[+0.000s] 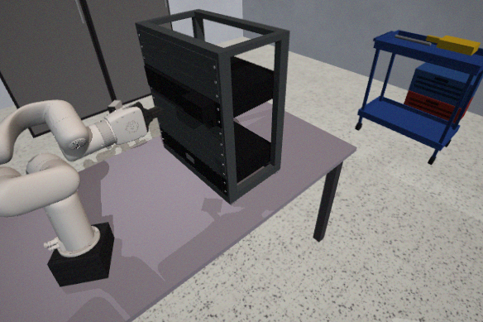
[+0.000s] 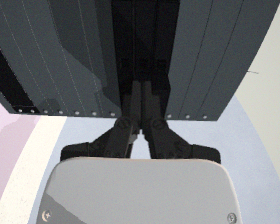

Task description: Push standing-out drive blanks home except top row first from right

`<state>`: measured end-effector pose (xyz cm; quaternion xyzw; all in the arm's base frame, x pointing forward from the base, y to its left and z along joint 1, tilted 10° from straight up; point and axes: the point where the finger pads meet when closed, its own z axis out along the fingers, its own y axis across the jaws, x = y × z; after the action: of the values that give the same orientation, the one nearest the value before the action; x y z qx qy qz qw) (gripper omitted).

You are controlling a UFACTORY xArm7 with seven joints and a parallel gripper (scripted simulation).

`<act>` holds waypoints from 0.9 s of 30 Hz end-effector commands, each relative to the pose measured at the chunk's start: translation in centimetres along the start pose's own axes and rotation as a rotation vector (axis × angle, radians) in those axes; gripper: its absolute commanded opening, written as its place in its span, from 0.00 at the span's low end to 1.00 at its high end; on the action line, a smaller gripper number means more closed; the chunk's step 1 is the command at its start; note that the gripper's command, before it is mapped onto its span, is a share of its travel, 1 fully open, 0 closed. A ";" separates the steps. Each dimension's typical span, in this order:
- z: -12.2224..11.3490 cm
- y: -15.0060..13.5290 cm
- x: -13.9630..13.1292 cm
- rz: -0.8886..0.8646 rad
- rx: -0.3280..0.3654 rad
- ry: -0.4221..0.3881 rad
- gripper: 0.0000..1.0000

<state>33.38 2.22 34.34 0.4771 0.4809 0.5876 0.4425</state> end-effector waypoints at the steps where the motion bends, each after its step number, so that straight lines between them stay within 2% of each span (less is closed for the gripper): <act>1: 0.0 0.1 0.1 -0.007 -0.002 0.005 0.00; 11: 0.1 0.1 1.0 -0.037 0.000 0.032 0.00; 27: 0.3 -0.5 3.8 -0.114 0.019 0.120 0.00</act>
<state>33.10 5.55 34.50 0.4201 0.5325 0.5845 0.4453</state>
